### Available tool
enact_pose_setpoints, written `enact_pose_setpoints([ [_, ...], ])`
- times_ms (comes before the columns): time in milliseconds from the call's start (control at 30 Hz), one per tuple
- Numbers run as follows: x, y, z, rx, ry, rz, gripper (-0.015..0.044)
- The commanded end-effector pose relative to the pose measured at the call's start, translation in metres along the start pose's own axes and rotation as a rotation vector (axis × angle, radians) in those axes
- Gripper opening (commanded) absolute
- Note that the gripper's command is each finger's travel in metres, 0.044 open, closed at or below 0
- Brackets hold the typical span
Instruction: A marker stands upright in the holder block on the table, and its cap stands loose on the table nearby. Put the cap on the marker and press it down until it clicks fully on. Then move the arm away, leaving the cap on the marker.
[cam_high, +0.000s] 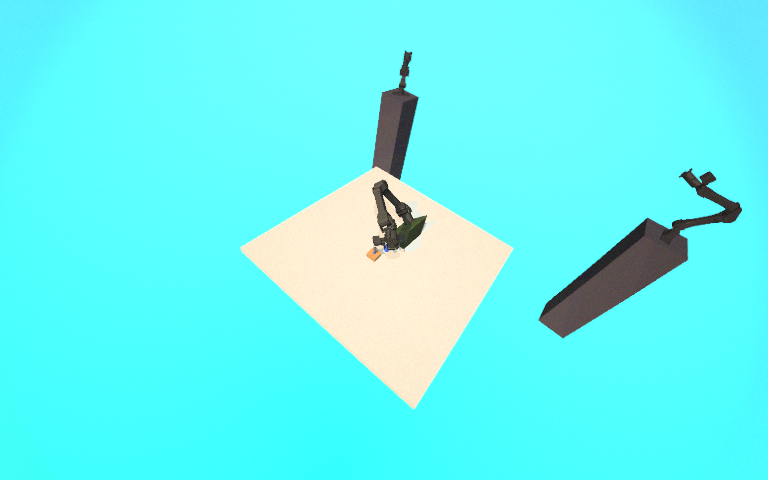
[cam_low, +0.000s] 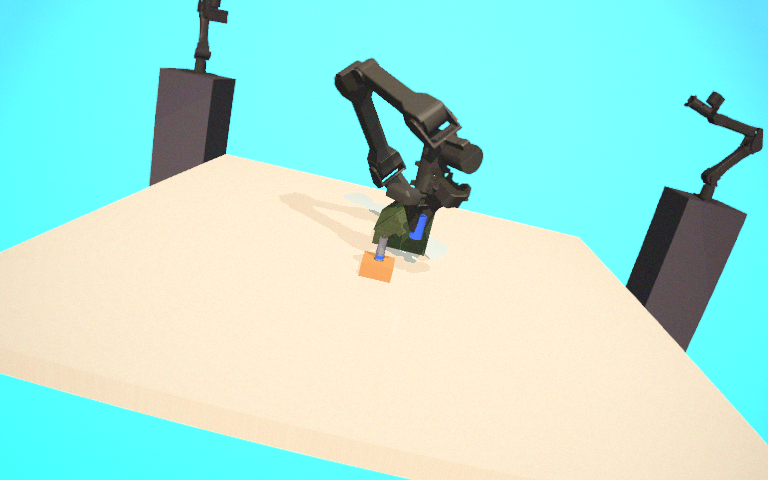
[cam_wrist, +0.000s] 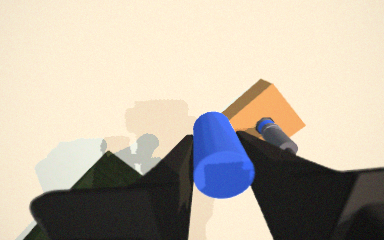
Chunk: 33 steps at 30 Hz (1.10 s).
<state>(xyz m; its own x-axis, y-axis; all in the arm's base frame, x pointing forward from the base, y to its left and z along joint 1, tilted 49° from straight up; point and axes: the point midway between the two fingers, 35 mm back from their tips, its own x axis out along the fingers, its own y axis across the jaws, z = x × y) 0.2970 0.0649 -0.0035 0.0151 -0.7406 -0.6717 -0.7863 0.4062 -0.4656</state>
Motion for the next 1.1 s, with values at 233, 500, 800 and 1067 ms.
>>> enact_pose_setpoints([
  [233,-0.02,-0.06,-0.028,0.01,-0.004,-0.013,0.0],
  [500,-0.016,-0.063,-0.03,0.011,-0.003,-0.013,0.0],
  [800,-0.008,-0.063,-0.03,0.011,-0.003,-0.013,0.0],
  [1067,0.005,-0.064,-0.029,0.011,-0.004,-0.013,0.0],
])
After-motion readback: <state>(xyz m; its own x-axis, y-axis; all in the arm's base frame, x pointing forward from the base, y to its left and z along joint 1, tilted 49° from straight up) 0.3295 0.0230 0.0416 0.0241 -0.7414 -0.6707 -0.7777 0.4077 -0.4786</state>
